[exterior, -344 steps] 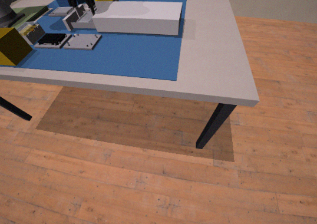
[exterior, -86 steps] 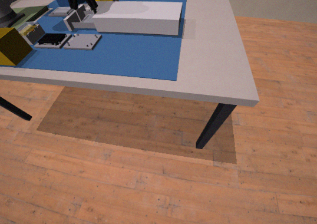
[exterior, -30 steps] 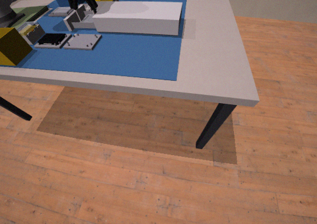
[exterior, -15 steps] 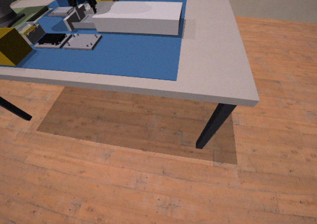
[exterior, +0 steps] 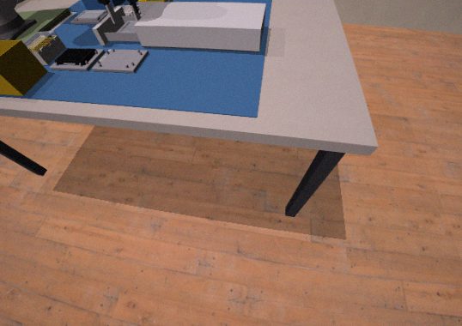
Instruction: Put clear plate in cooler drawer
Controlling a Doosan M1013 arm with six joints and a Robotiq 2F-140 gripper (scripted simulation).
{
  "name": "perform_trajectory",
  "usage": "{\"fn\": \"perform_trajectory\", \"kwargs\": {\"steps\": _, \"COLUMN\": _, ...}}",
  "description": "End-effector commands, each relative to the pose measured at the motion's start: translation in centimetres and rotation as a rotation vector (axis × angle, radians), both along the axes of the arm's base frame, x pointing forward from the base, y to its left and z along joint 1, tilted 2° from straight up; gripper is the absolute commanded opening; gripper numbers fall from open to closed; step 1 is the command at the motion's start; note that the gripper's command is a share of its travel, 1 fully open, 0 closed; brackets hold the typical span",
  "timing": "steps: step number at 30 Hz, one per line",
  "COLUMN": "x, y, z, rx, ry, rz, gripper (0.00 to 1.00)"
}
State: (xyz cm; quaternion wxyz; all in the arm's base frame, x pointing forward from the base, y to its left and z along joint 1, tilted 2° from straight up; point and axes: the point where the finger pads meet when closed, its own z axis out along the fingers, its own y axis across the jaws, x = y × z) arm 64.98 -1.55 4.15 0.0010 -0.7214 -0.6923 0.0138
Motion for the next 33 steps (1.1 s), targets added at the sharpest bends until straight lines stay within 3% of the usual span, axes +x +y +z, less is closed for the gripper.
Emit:
{"fn": "perform_trajectory", "kwargs": {"steps": 1, "x": 0.0, "y": 0.0, "z": 0.2, "rx": 0.0, "ry": 0.0, "rz": 0.0, "gripper": 0.66}}
{"fn": "perform_trajectory", "kwargs": {"steps": 33, "x": 0.1, "y": 0.1, "z": 4.1, "rx": 0.0, "ry": 0.0, "rz": 0.0, "gripper": 0.66}}
